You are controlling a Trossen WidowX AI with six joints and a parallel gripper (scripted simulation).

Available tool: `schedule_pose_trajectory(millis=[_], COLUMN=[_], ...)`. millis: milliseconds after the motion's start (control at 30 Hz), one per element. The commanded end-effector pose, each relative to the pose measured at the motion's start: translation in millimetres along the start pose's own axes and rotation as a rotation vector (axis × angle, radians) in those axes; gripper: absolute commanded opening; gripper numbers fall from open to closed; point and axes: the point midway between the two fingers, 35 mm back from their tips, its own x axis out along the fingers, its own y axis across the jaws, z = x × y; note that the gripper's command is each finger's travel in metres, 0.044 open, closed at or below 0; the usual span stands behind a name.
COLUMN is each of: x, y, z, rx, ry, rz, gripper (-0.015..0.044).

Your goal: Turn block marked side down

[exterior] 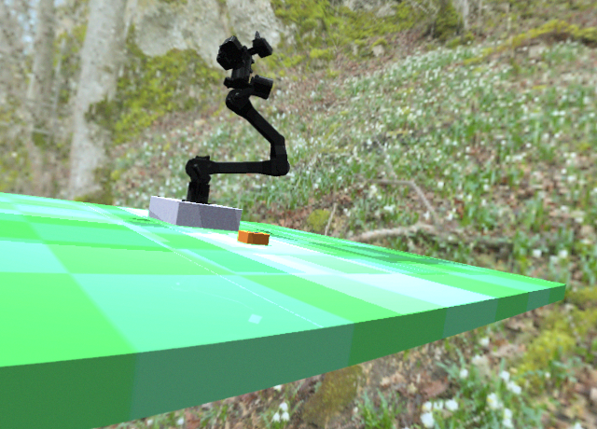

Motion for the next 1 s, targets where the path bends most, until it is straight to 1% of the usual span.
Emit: schedule_pose_trajectory(millis=[0,33,133,300,467,700,833,967], x=[0.3,1.2,6.0,3.7,-13.0,-52.0,-93.7,-143.5], y=[0.9,3.8,22.9,67.4,86.4,90.1,81.4,61.7], z=[1.1,4.4,28.4,102.3,168.1,245.0,296.7,338.6], rx=[0.003,0.013,0.081,0.277,0.496,0.740,0.896,1.025], ry=[-0.004,-0.015,-0.096,-0.322,-0.512,-0.739,-0.908,-1.074], rz=[0.003,0.011,0.071,0.244,0.388,0.588,0.770,0.968], gripper=[0.0426,0.0440,0.0440,0.0440,0.0440,0.0440,0.0440,0.0440])
